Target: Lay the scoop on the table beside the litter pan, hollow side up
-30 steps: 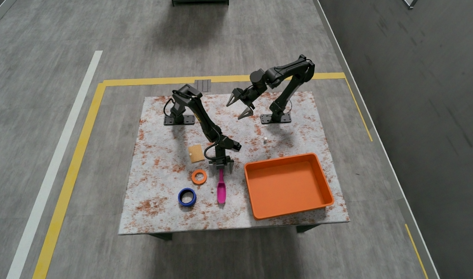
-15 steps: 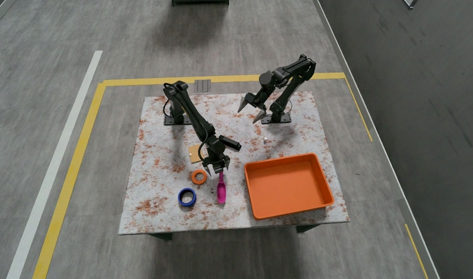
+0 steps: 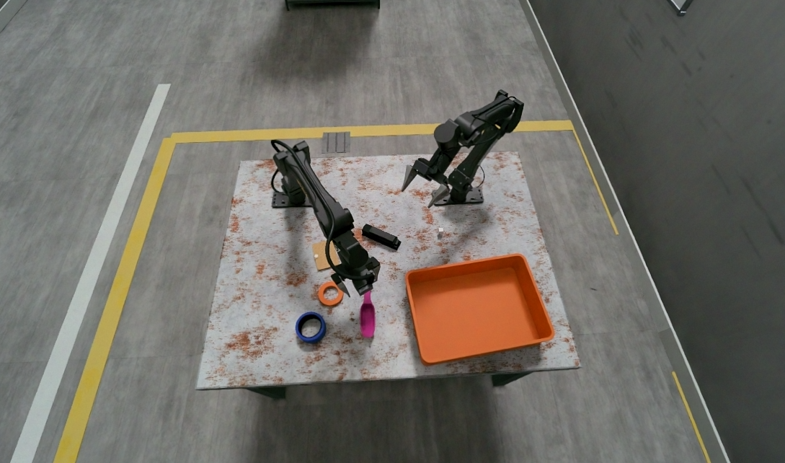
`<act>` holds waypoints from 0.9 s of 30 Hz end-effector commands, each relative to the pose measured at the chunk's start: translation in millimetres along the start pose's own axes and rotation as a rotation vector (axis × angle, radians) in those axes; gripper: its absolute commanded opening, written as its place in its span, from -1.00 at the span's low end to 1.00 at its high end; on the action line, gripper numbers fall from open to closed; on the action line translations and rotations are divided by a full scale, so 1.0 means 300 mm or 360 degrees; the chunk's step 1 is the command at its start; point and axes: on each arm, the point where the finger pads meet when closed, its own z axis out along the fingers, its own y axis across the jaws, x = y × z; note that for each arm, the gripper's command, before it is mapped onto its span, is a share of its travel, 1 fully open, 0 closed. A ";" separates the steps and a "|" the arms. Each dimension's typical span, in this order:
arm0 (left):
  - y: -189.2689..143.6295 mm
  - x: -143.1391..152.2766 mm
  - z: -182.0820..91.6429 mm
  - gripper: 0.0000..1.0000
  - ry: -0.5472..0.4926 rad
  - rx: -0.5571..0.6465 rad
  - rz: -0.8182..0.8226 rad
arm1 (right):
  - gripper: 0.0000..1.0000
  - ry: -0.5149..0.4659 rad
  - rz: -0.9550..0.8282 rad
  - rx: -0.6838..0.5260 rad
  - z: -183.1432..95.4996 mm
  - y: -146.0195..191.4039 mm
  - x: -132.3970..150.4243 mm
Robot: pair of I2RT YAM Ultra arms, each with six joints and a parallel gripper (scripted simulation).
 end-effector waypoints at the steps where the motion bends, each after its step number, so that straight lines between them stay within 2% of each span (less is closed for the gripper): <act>1: 0.015 0.006 -0.025 1.00 -0.0015 -0.0021 -0.0017 | 1.00 0.0075 -0.0047 -0.0039 -0.034 0.005 -0.002; 5: 0.015 0.006 -0.025 1.00 -0.0015 -0.0020 -0.0017 | 1.00 0.0025 -0.0031 -0.0022 -0.049 -0.003 -0.030; 20: 0.005 -0.015 -0.024 1.00 -0.0038 -0.0004 -0.0010 | 1.00 0.0025 -0.0031 -0.0022 -0.049 -0.003 -0.030; 25: 0.005 -0.015 -0.024 1.00 -0.0038 -0.0004 -0.0010 | 1.00 0.0101 -0.0047 -0.0039 -0.057 0.002 0.007; 27: 0.005 -0.015 -0.024 1.00 -0.0038 -0.0004 -0.0010 | 1.00 0.0106 -0.0048 -0.0040 -0.093 -0.002 0.003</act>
